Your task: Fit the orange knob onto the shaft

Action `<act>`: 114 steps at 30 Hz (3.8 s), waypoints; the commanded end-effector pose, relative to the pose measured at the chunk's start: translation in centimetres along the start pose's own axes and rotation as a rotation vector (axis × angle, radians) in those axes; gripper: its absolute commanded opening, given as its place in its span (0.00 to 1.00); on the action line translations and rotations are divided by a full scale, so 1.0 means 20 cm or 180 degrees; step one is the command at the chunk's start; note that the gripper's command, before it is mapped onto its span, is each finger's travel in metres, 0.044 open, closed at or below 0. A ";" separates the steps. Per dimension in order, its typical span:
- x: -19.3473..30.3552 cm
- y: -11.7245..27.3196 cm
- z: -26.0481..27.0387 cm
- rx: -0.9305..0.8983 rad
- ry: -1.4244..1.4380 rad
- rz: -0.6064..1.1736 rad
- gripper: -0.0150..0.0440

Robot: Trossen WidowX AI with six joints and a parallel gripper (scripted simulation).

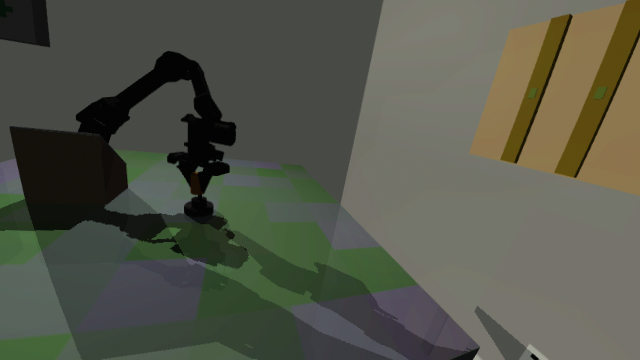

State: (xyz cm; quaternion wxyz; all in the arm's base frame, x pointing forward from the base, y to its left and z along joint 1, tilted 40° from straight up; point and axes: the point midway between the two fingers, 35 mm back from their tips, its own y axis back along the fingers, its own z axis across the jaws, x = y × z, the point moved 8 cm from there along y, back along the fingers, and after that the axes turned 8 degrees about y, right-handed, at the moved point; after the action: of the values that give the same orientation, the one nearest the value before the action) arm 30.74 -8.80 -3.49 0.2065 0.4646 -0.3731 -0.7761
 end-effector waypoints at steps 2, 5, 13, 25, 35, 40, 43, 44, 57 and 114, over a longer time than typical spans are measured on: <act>0.00 0.00 -0.01 0.0002 0.0273 -0.0003 0.25; 0.00 -0.01 -0.01 0.0002 0.0273 -0.0003 0.25; 0.00 0.00 -0.02 0.0003 0.0274 -0.0003 0.25; -0.01 -0.02 -0.03 0.0003 0.0274 -0.0004 0.25; 0.00 0.00 -0.02 0.0003 0.0273 -0.0003 0.25; 0.00 0.01 -0.01 0.0003 0.0449 -0.0003 0.25; 0.00 0.00 -0.01 0.0002 0.0811 -0.0003 0.25; 0.00 0.00 0.00 0.0002 0.0907 -0.0003 0.25; 0.00 -0.02 0.00 0.0002 0.0940 -0.0003 0.25; 0.00 -0.01 0.00 0.0002 0.1606 -0.0003 0.25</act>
State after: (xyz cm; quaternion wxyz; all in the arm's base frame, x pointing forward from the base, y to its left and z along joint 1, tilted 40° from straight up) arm 30.96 -8.74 -3.64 0.2930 0.6420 -0.3101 -0.6371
